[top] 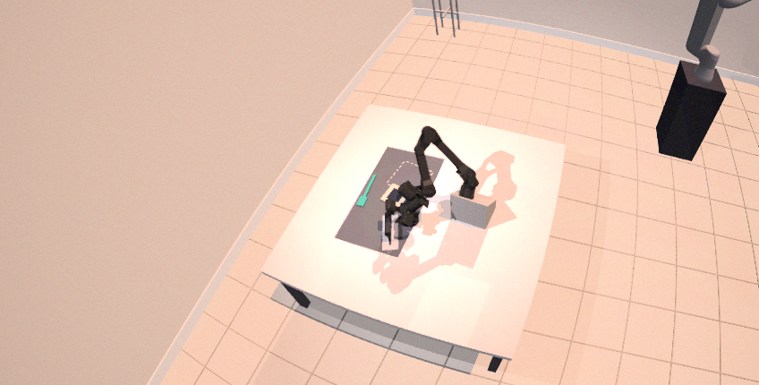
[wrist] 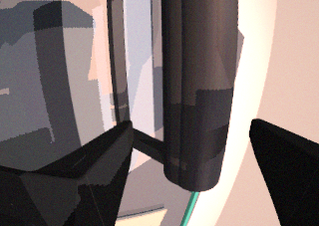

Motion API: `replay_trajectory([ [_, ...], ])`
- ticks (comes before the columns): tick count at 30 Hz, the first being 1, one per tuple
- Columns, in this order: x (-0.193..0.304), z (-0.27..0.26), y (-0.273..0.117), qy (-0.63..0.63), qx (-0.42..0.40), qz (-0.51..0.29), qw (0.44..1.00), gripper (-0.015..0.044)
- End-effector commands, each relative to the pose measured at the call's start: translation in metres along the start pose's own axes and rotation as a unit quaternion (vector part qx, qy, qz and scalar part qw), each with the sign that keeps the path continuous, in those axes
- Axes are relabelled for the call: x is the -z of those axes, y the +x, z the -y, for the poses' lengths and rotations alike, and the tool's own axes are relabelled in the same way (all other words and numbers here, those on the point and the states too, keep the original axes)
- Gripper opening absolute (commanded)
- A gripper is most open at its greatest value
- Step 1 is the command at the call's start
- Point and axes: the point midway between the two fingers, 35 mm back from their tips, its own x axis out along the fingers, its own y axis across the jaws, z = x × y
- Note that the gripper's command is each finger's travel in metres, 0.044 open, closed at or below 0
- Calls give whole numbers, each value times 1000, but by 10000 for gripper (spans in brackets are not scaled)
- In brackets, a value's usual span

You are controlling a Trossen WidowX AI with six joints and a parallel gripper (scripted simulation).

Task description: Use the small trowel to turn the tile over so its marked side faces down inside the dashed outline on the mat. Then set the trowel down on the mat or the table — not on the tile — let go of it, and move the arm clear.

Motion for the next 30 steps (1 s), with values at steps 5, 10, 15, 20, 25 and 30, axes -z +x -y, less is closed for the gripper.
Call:
replay_trajectory([
  [5, 0, 4, 14, 0, 5, 1, 1000, 300],
  [10, 0, 4, 22, 0, 5, 0, 1000, 300],
  [15, 0, 4, 30, 0, 5, 0, 1000, 300],
  [20, 0, 4, 39, 0, 5, 0, 1000, 300],
  [25, 1, 3, 46, 0, 5, -1, 1000, 300],
  [30, 1, 3, 46, 0, 5, -1, 1000, 195],
])
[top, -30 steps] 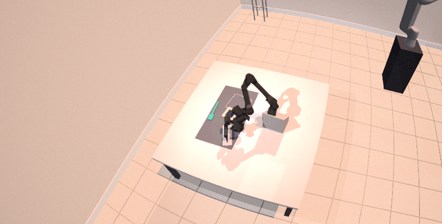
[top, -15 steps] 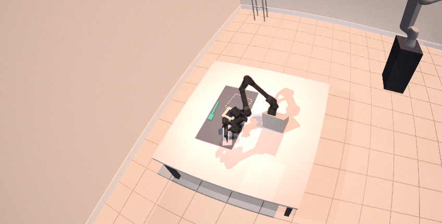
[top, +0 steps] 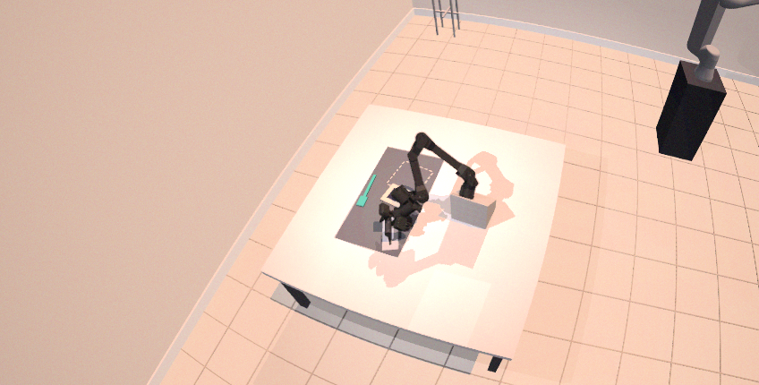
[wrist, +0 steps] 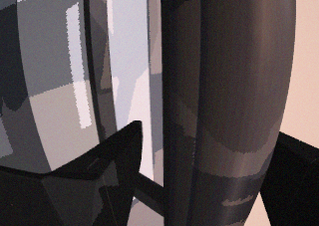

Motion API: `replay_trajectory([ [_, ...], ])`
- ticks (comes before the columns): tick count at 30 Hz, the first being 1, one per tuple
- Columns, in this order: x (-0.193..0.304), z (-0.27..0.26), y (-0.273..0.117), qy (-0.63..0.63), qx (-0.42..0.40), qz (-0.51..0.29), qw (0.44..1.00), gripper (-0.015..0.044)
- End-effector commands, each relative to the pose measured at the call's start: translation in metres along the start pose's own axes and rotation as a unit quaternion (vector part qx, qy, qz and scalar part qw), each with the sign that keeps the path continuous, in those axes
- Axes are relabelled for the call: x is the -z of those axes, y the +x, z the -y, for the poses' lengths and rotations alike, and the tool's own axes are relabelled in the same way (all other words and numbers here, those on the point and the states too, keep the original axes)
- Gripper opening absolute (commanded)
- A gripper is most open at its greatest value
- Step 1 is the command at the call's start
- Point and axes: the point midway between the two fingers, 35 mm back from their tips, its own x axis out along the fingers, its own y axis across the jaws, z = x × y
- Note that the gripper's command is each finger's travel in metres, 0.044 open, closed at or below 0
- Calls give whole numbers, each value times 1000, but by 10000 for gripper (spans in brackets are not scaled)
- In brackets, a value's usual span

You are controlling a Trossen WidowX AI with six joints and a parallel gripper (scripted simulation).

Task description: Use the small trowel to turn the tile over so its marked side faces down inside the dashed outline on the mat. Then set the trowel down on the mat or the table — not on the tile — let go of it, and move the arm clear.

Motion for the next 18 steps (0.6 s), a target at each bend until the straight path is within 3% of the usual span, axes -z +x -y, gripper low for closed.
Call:
replay_trajectory([
  [1, 0, 3, 2, 0, 5, 0, 1000, 169],
  [18, 0, 3, 2, 0, 5, 0, 1000, 55],
])
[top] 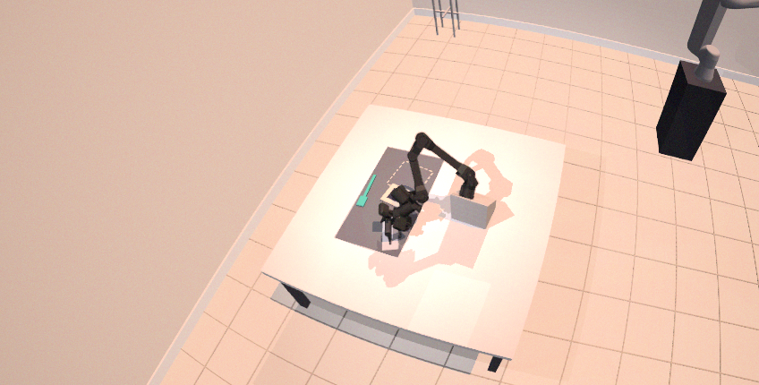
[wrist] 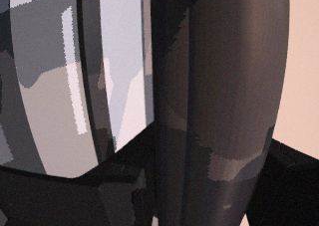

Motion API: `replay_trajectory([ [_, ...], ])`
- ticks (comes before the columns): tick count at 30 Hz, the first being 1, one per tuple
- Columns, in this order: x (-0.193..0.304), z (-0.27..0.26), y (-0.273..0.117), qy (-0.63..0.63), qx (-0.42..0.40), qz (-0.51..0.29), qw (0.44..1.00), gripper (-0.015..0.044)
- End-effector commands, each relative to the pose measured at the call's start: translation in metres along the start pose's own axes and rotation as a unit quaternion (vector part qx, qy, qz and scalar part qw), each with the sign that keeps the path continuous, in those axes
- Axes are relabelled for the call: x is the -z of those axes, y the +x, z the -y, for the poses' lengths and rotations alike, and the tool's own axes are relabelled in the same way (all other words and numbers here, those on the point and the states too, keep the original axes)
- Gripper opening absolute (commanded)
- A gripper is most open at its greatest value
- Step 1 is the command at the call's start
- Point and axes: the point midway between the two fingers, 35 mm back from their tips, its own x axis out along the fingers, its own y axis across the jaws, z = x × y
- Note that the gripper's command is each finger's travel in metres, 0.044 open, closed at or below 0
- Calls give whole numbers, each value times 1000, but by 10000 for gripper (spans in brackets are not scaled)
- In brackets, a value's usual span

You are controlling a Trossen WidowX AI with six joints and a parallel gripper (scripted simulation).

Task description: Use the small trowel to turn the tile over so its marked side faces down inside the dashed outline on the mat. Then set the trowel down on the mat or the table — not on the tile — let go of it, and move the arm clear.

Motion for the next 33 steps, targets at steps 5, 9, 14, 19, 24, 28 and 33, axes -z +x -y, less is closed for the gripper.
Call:
replay_trajectory([
  [5, 0, 1, 1, 0, 1, 0, 1000, 22],
  [9, 0, 7, -4, 0, 1, 0, 1000, 0],
  [14, 0, 20, -13, 1, 0, 1, 1000, 0],
  [19, 0, 32, -24, 1, 0, 1, 1000, 0],
  [24, -1, 44, -35, 1, 1, 1, 1000, 0],
  [28, -1, 47, -39, 1, 1, 1, 1000, 0],
  [33, 10, 52, -31, 33, 2, -26, 999, 0],
])
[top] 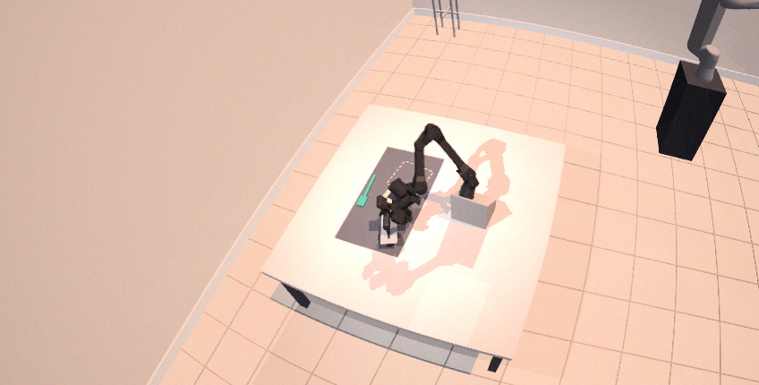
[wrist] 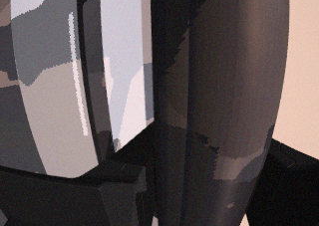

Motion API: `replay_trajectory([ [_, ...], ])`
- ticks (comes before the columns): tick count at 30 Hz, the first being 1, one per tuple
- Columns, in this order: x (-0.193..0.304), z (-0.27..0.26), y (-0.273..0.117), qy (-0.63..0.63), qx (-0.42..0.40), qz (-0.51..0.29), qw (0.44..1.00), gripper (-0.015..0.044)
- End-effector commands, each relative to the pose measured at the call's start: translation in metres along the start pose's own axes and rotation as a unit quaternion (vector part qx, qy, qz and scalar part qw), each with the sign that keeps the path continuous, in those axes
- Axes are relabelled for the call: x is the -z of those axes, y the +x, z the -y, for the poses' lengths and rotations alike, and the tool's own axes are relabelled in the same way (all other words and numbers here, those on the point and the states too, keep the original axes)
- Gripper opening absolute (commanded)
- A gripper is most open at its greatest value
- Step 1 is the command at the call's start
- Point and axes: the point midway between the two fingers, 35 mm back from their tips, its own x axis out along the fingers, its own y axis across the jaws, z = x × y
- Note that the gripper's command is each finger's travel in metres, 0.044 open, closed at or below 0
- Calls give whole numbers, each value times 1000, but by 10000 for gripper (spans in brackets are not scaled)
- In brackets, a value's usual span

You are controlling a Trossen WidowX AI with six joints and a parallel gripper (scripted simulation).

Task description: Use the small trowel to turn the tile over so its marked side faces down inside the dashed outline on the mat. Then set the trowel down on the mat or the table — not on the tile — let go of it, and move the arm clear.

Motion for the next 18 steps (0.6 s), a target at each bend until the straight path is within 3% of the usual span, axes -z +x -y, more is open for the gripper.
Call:
replay_trajectory([
  [1, 12, 12, 7, 40, 8, -31, 999, 0],
  [18, 76, 29, 42, 223, 23, -184, 957, 0],
])
